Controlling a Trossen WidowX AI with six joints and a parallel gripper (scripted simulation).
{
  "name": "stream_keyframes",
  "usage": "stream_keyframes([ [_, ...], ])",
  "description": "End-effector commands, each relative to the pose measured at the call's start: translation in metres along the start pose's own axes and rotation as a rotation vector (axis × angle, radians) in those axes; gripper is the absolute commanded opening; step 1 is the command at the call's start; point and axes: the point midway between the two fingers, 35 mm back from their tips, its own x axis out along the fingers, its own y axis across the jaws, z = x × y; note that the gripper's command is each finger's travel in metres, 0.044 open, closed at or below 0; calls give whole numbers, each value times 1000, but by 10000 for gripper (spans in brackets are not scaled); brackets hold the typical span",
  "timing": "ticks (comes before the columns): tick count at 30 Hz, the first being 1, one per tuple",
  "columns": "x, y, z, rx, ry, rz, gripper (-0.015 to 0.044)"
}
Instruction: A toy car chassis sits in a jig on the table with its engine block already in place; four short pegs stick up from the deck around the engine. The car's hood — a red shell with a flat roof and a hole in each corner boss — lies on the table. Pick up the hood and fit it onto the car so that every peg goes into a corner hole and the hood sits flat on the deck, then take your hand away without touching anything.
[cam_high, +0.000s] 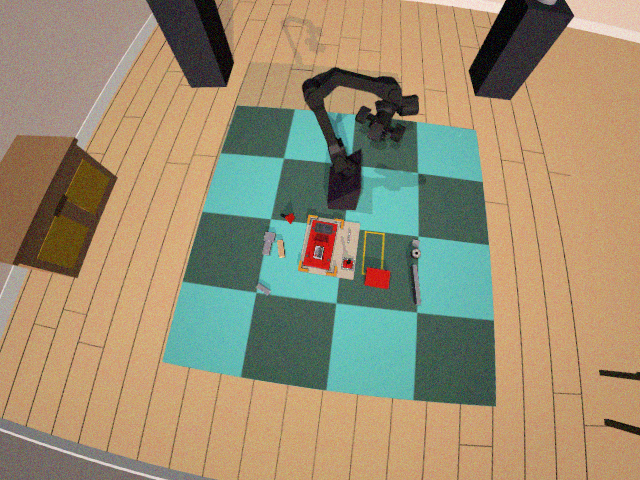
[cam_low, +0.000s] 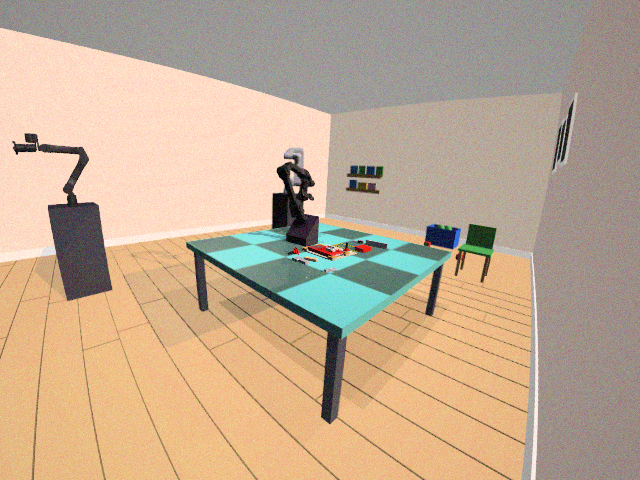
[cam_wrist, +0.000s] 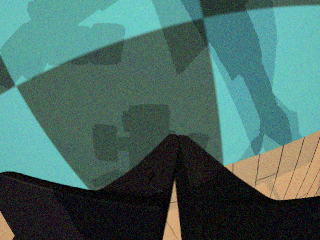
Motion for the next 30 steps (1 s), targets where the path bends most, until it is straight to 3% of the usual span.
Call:
stream_keyframes([
  [1,0,1,0,1,1,1,26],
  [17,-73,120,58,249,134,186,440],
  [30,-100,197,157,510,174,262,440],
])
